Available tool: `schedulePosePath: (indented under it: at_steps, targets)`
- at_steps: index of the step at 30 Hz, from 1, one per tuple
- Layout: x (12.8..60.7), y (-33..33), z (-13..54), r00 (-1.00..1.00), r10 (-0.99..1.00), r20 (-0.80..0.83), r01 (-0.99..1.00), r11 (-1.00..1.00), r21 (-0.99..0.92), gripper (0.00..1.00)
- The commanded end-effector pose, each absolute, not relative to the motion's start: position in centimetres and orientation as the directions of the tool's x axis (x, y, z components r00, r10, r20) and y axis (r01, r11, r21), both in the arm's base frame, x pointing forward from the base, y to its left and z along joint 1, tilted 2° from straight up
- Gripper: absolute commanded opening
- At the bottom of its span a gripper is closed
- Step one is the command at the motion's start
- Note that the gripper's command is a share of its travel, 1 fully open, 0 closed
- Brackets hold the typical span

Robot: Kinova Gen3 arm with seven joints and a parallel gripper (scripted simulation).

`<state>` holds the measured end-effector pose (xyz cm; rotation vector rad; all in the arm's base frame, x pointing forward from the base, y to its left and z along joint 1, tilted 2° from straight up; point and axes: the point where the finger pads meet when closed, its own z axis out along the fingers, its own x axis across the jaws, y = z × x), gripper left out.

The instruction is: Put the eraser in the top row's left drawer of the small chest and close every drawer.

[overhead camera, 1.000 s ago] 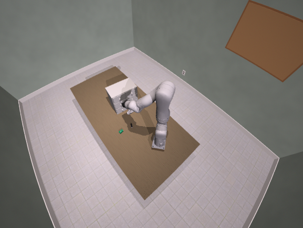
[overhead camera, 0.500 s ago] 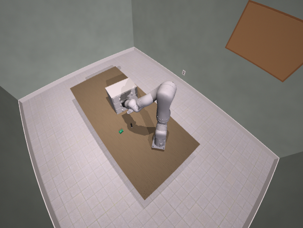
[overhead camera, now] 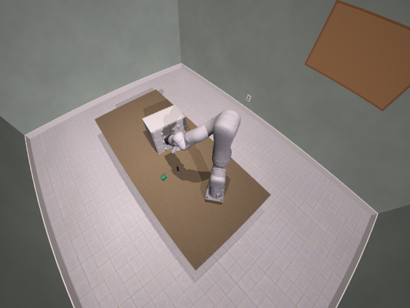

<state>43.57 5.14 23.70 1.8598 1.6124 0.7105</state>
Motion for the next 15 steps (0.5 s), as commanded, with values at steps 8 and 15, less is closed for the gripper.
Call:
schedulePosePath:
  at_steps: [8,15]
  targets:
    - [43.59,5.09,24.15,0.134,0.991,0.027,0.696,-0.114,0.709,0.0]
    - [43.44,5.12,24.35,0.134,0.991,0.027,0.708,-0.115,0.696,0.0]
